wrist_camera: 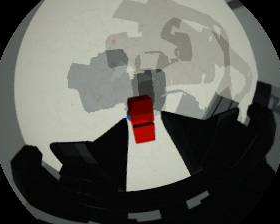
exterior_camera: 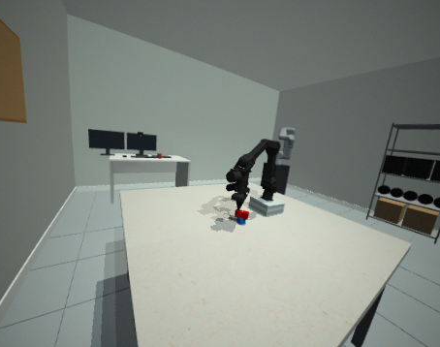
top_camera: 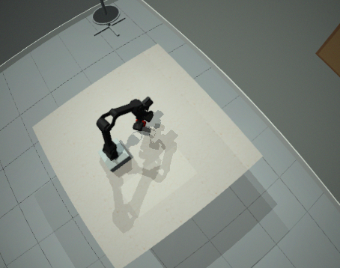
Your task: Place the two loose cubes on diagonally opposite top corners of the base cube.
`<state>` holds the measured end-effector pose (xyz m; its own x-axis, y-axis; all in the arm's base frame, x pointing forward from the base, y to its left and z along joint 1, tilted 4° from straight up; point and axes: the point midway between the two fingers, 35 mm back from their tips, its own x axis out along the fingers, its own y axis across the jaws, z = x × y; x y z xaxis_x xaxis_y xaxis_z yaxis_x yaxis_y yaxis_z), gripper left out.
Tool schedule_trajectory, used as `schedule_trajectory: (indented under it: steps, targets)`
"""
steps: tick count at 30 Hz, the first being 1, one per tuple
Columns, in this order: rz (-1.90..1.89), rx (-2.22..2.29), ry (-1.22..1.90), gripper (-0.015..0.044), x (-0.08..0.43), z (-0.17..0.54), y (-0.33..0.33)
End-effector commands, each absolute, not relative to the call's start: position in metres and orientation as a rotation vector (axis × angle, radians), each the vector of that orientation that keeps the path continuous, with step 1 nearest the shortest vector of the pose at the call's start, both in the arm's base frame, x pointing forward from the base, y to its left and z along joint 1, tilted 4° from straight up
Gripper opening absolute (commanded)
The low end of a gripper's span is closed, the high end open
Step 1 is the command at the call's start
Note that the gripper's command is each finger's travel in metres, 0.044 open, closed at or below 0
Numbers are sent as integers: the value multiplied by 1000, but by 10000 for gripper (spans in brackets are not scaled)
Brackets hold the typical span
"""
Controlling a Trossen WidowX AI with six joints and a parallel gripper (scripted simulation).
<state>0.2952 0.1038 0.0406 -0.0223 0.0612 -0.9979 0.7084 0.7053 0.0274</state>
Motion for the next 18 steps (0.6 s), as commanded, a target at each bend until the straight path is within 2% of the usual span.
schedule_trajectory:
  steps: [1,18]
  targets:
    - [-571,657,1521,205,297,49,104]
    - [-572,657,1521,205,297,71,102]
